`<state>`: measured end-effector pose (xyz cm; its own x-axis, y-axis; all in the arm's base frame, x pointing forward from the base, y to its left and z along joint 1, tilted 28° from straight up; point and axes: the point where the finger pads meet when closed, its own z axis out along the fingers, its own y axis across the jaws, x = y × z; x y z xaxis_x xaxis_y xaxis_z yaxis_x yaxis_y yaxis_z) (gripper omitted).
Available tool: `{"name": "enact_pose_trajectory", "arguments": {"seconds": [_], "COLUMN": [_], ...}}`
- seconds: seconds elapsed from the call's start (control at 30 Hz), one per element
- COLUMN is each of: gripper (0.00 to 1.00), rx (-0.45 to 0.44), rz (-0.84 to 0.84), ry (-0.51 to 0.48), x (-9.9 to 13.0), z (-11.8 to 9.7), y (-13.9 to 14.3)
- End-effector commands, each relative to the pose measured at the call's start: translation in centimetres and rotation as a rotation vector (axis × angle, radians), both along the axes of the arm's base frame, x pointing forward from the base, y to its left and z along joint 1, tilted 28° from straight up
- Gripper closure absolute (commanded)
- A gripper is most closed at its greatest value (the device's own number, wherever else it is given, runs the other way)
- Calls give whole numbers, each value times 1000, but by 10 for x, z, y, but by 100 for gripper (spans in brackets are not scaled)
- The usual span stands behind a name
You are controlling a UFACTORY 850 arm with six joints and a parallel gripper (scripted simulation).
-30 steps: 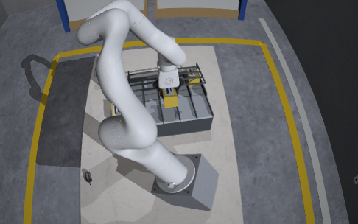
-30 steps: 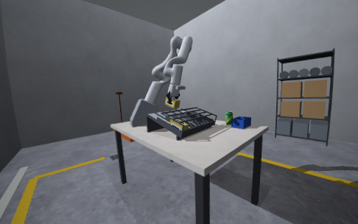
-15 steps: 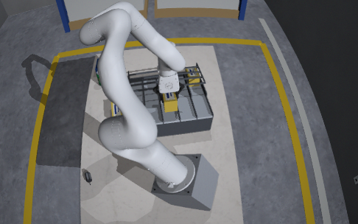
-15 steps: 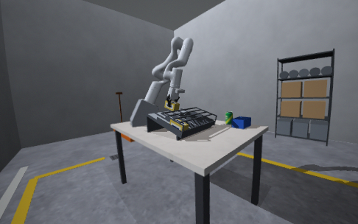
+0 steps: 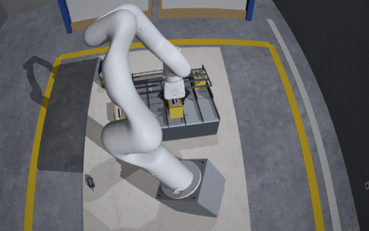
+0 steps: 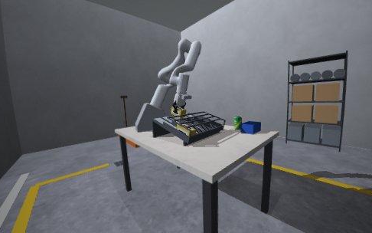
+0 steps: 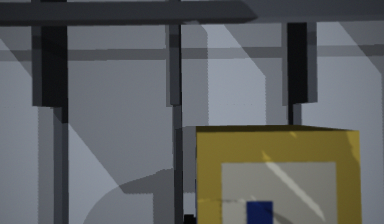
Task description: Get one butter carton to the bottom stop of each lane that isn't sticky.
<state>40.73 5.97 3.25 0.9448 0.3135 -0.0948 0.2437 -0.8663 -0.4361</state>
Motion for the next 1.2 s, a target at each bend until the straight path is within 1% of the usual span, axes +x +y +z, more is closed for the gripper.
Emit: {"name": "enact_pose_trajectory", "arguments": {"seconds": [0.0, 1.17], "gripper": [100, 100], "rx": [0, -1], "rz": [0, 1], "ry": [-2, -2], "x": [1, 0], "z": [-1, -5], "y": [1, 2]}}
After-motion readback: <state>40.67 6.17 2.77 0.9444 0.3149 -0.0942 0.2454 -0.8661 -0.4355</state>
